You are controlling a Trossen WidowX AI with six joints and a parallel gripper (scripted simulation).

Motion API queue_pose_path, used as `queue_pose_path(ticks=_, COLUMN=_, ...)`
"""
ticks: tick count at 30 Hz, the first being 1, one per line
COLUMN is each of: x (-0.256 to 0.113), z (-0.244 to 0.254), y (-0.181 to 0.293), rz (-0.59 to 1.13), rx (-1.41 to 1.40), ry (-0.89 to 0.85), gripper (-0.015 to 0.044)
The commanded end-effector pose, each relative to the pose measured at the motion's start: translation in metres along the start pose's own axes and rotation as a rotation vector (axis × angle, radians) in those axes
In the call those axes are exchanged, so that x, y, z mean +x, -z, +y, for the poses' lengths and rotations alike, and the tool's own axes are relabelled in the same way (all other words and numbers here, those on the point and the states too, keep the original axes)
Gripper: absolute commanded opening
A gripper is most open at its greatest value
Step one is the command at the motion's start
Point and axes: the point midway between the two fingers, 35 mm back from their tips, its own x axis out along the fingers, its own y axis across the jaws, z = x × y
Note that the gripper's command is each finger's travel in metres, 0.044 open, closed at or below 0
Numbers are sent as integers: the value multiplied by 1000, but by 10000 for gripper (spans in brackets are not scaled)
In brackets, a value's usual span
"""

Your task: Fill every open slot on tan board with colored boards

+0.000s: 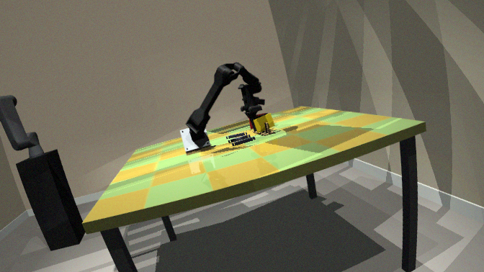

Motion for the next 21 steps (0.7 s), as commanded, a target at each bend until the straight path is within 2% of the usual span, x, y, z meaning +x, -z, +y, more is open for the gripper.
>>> queue_pose_path(ticks=1, x=4, z=0, y=0, rz=-2, rx=-4, ry=5, gripper=0)
queue_pose_path(ticks=11, x=3, z=0, y=0, rz=1, rx=0, ry=1, gripper=0)
queue_pose_path(ticks=17, x=3, z=0, y=0, rz=1, rx=0, ry=1, gripper=157)
queue_pose_path(ticks=21, x=3, z=0, y=0, rz=1, rx=0, ry=1, gripper=166)
